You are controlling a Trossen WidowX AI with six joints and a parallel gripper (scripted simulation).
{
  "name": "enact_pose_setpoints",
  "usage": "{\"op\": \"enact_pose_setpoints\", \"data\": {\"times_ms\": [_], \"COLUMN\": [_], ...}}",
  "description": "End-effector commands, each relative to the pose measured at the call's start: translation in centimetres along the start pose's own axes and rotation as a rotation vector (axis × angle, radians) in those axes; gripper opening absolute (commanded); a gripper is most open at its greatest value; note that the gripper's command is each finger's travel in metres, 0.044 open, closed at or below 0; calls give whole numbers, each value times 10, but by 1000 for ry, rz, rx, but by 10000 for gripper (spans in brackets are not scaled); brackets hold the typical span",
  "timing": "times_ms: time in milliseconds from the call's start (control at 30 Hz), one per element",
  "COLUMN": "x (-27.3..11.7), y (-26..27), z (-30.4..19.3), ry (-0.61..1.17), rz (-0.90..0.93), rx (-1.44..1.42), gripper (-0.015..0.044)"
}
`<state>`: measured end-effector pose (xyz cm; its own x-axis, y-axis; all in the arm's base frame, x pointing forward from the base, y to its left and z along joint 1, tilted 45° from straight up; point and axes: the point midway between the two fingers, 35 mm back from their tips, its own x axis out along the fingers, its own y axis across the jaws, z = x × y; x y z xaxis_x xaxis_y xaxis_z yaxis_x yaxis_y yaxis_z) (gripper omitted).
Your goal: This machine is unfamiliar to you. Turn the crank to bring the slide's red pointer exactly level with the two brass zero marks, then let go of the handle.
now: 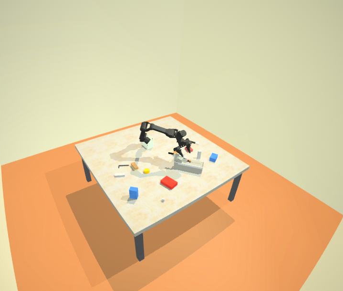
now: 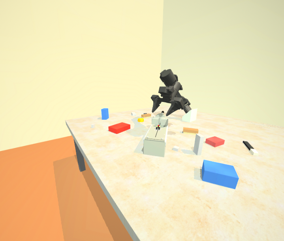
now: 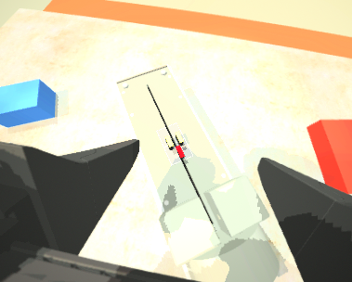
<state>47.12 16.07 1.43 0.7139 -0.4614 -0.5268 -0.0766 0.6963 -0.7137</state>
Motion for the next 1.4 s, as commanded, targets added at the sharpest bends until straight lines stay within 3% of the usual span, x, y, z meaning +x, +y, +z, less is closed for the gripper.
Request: {"op": "enact_pose_setpoints", "data": {"times_ms": [0,233,567,1367], "x": [0,-2,-36,-99], "y": [1,1,-1,-70], "z": [-1,2,33,-32], "ry": [-1,0,1,-15], "rz": [5,5,5,363], "rx": [-4,-4,-3,-354], "gripper": [440,440,440,440]}}
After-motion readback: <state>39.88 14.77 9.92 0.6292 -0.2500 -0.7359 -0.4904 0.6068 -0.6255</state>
